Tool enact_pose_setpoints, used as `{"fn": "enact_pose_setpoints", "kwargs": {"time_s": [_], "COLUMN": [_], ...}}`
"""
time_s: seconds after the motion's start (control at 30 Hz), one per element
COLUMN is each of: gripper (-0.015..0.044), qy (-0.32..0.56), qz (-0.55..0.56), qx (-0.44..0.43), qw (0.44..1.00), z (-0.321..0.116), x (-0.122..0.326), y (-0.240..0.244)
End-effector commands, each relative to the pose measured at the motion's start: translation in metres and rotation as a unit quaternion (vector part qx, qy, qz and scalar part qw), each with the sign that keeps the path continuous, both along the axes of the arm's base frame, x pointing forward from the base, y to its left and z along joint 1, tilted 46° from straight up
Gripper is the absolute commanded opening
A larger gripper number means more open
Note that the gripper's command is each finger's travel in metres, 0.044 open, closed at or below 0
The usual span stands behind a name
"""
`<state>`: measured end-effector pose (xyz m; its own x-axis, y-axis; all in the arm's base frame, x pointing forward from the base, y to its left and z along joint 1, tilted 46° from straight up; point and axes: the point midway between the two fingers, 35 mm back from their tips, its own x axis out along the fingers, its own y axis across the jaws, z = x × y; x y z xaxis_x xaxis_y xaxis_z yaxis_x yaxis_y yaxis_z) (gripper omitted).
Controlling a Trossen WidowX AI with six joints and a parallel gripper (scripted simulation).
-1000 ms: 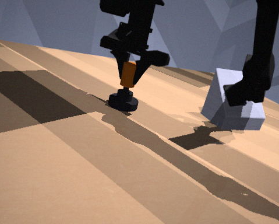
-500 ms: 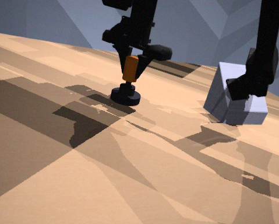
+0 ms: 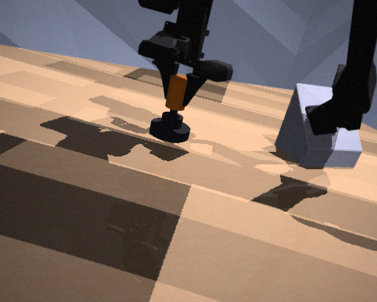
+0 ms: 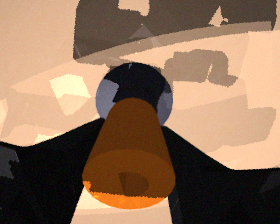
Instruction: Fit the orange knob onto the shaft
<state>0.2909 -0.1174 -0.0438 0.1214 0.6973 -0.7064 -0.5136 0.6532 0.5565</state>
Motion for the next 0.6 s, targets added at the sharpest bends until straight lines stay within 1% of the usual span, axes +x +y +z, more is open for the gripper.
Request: {"fn": "enact_pose_setpoints", "kwargs": {"time_s": [0.0,0.37,0.57], "gripper": [0.0000,0.0000,0.0000], "qy": [-0.001,-0.004,-0.070], "qz": [0.000,0.004,0.071], "qx": [0.000,0.000,-0.012], "qw": [1.000,1.000,0.995], "z": [0.0005,0.0043,0.0030], "x": [0.0015,0.0020,0.0019], "y": [0.0015,-0.0017,-0.0023]}}
